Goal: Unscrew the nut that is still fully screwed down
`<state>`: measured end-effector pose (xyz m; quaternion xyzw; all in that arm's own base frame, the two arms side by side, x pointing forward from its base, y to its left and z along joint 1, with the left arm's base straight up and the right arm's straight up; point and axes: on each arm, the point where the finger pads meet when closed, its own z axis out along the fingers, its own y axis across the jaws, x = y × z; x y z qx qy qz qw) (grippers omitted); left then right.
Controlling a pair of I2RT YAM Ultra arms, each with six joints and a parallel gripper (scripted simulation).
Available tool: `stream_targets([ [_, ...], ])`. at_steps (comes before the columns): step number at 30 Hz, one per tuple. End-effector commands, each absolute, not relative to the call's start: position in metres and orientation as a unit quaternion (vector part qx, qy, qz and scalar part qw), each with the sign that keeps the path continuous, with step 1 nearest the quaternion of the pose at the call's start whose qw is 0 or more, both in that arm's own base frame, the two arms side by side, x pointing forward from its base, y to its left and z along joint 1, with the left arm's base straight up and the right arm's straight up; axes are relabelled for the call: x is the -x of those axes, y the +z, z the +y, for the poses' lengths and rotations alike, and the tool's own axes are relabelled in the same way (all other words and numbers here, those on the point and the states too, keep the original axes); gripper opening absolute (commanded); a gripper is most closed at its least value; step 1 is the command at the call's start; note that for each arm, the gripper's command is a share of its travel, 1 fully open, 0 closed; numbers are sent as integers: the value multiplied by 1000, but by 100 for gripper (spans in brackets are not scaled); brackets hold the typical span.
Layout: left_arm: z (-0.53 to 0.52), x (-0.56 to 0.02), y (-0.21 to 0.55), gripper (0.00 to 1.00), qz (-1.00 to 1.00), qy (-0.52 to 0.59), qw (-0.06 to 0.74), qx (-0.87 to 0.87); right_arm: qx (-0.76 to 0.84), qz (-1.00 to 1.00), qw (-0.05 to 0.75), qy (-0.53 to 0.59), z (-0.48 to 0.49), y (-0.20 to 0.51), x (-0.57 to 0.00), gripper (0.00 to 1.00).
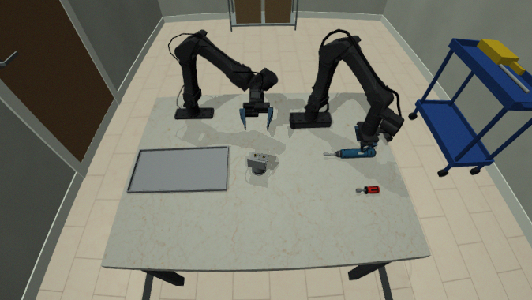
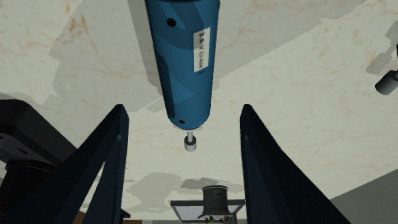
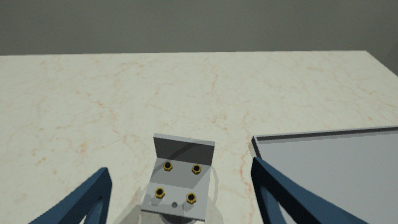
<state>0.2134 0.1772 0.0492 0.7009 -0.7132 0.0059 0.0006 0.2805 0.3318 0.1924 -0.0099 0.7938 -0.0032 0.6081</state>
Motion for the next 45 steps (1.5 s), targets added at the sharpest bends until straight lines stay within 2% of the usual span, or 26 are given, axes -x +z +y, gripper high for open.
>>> stream_targets([
  [1,179,-214,53,65,-712,0,-6,-703,-20,782,622,28,336,224,-282,86],
  [6,179,-214,53,65,-712,0,-6,-703,1,790,614,1,332,184,-281,86],
  [12,179,-214,53,65,-712,0,-6,-703,-1,789,615,3,331,171,-280,86],
  [18,179,-214,53,65,-712,0,-6,-703,-21,781,623,30,338,195,-282,86],
  [20,179,-214,53,65,-712,0,-6,-703,2,790,614,1,331,161,-280,86],
  [30,179,-214,53,65,-712,0,-6,-703,-1,789,615,4,331,140,-280,86],
  [31,179,-214,53,65,-712,0,-6,-703,-19,782,622,27,338,161,-282,86],
  [35,179,-214,53,65,-712,0,-6,-703,-21,781,623,30,339,164,-283,86],
  [37,179,-214,53,65,-712,0,-6,-703,2,790,614,0,331,132,-280,86],
  [45,179,-214,53,65,-712,0,-6,-703,2,790,614,0,330,112,-280,86],
])
